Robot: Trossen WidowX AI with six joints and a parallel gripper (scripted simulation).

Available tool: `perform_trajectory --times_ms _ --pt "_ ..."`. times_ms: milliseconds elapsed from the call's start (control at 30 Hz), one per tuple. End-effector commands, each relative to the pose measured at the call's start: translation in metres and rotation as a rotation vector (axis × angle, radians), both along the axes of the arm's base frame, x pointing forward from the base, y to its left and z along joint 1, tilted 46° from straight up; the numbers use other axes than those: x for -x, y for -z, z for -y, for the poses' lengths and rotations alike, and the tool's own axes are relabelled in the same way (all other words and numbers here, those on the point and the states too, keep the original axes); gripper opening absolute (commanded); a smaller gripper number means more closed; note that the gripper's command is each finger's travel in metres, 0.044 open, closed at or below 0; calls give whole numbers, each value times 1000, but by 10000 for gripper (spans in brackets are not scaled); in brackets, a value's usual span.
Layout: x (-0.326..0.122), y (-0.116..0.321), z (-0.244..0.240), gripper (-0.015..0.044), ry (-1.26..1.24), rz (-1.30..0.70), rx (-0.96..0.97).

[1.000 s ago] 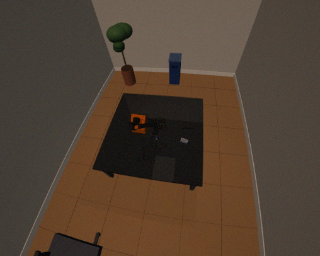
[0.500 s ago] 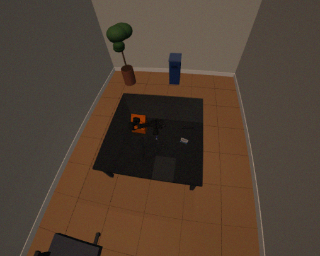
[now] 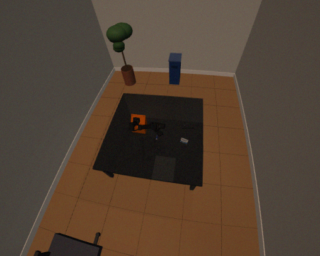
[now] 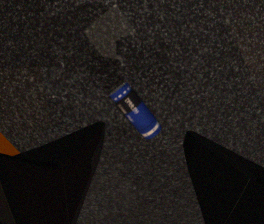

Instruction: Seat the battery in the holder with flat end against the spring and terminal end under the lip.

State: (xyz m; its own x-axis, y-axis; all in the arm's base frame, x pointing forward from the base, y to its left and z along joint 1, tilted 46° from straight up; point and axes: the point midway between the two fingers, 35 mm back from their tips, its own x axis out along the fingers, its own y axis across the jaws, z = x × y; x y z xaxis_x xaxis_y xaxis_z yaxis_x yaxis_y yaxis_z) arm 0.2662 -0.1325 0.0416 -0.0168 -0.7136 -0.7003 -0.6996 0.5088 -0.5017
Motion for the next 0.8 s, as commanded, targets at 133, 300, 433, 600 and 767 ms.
perform_trajectory --times_ms 133,300,433,600,767 --pt "13 19 31 239 -515 -567 -14" --pt "13 19 31 239 -515 -567 -14" --pt "13 19 31 239 -515 -567 -14" --pt "13 19 31 239 -515 -567 -14" --pt "13 22 34 239 -515 -567 -15"
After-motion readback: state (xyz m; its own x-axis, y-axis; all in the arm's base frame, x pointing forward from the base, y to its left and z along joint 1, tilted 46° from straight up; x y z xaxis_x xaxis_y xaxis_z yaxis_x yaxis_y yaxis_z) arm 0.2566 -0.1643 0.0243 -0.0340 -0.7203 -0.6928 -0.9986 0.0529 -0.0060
